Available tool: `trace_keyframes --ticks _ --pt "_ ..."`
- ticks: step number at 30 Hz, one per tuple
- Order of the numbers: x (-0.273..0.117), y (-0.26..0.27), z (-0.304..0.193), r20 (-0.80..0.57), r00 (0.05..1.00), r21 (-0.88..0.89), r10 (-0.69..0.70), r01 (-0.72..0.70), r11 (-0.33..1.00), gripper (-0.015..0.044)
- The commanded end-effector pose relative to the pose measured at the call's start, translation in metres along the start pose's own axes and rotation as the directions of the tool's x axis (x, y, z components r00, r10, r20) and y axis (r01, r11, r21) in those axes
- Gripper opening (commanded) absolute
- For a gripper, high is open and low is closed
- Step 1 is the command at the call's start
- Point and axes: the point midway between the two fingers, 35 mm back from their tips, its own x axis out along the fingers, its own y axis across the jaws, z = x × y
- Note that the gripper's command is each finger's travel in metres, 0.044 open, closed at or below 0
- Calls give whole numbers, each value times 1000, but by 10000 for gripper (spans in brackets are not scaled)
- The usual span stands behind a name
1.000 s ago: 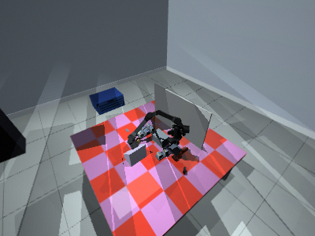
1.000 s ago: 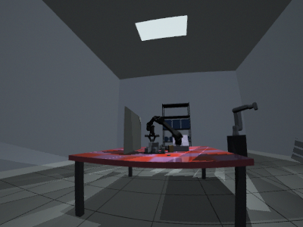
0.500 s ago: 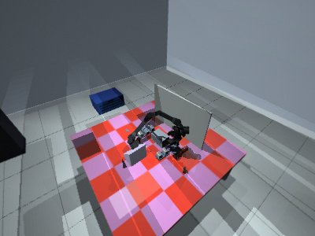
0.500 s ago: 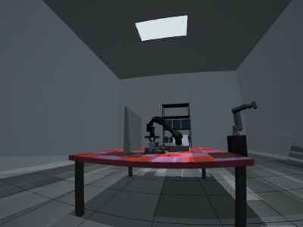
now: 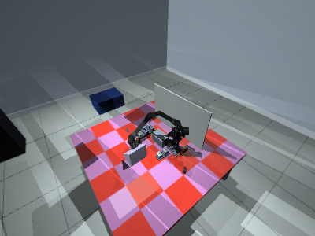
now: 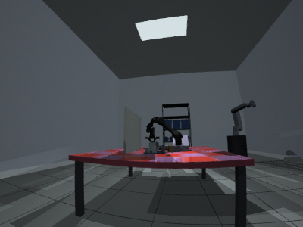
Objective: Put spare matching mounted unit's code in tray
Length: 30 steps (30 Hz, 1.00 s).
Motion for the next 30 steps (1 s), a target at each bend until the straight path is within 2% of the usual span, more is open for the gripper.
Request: trace_keyframes --ticks 1,30 --pt "5 1 1 7 1000 5 0 0 1000 0" --pt "29 4 4 10 1000 5 0 0 1000 0"
